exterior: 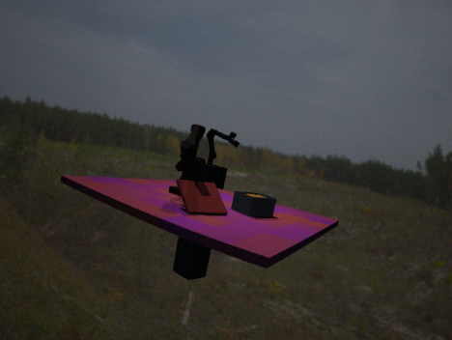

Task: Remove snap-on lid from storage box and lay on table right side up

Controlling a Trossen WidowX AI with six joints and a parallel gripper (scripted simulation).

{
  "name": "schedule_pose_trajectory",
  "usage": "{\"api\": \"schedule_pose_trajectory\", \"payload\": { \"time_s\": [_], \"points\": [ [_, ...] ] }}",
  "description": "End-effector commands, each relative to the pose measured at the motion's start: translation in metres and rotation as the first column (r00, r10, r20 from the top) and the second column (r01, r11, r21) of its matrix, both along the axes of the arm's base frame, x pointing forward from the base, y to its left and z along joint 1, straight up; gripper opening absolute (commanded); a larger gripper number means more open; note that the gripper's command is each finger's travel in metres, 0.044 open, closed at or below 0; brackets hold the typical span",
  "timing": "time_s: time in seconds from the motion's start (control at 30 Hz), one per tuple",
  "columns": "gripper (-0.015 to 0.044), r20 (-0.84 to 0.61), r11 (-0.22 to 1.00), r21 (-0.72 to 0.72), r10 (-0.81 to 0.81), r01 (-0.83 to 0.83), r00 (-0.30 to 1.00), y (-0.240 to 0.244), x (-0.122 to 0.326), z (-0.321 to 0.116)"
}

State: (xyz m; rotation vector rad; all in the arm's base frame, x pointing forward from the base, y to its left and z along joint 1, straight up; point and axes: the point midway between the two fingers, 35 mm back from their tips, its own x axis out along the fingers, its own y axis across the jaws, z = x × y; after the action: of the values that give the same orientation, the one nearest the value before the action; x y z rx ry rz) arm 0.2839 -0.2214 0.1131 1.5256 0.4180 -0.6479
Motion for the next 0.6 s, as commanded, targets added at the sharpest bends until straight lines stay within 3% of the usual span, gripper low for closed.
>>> {"api": "schedule_pose_trajectory", "payload": {
  "time_s": [0.0,0.57],
  "points": [
    [0.0000,-0.002,1.000,0.008,0.004,-0.004,1.000,0.002,-0.001,-0.005],
    [0.0000,-0.002,1.000,0.008,0.004,-0.004,1.000,0.001,0.000,-0.019]
  ]
}}
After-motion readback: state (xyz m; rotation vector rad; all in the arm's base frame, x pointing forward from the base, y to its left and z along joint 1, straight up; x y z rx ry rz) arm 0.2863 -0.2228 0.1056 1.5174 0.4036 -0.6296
